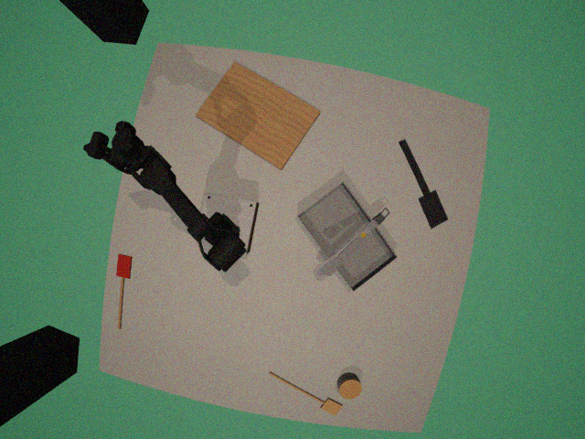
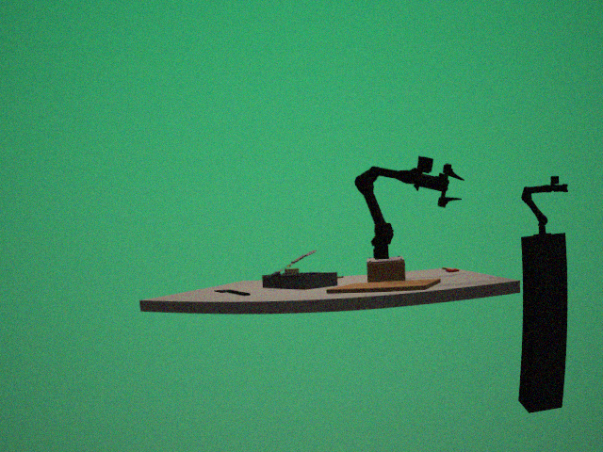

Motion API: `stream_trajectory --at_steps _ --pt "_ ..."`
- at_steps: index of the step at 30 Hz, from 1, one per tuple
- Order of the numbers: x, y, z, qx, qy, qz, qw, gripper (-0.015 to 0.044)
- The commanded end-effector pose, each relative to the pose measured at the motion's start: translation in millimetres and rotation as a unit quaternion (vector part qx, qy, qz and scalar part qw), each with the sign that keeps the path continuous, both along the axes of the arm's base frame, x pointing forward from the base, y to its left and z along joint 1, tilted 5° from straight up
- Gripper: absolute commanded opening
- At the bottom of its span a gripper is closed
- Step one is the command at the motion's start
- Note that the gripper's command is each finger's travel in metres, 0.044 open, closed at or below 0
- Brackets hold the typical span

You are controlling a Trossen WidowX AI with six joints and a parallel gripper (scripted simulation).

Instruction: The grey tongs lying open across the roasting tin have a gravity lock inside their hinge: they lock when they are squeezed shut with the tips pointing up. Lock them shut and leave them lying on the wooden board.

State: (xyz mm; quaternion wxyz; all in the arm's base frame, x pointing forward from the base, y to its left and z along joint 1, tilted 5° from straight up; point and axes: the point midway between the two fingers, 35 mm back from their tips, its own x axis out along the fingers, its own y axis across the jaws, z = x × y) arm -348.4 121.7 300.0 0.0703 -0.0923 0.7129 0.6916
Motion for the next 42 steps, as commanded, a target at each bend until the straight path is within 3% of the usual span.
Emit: stream_trajectory --at_steps 1,6,13,23,34,42 --pt "0.0 0.0 0.0 0.000 0.000 0.000 1.000 0.0426" --pt "5.5 21.1 -3.5 0.017 -0.009 -0.026 0.999 0.0295" --pt "45.4 104.5 -17.3 0.086 -0.057 -0.132 0.986 0.0111" --pt "155.9 224.1 -42.7 0.152 -0.182 -0.281 0.930 -0.0150" --pt "323.9 292.7 -79.3 0.166 -0.347 -0.382 0.840 -0.0150" --pt "448.9 286.8 -107.2 0.120 -0.437 -0.426 0.783 -0.0150"
